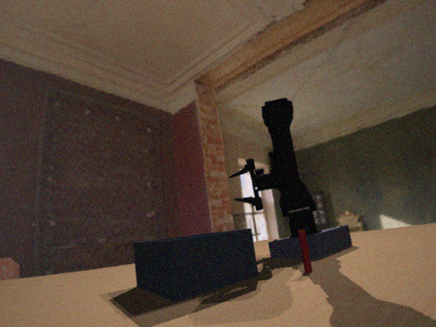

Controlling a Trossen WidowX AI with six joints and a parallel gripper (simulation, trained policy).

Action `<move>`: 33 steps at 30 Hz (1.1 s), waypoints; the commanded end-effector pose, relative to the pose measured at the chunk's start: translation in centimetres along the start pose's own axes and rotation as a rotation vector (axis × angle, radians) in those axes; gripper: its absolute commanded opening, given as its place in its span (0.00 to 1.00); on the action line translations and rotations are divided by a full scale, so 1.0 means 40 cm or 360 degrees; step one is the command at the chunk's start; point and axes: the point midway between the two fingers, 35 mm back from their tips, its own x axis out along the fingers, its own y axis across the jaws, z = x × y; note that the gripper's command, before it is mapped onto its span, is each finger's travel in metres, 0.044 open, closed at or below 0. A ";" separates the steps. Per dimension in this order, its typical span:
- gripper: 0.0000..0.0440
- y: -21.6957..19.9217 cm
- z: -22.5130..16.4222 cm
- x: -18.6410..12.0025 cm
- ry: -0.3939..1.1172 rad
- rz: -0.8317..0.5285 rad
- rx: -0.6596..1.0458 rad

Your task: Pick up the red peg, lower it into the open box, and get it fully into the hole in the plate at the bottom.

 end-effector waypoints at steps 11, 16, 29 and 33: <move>1.00 0.056 -0.005 0.176 0.0195 0.0186 -0.0147; 1.00 0.098 -0.022 0.274 0.0246 0.0257 -0.0223; 1.00 0.206 -0.153 0.500 0.0375 0.0292 -0.0374; 1.00 0.232 -0.217 0.552 0.0435 0.0250 -0.0407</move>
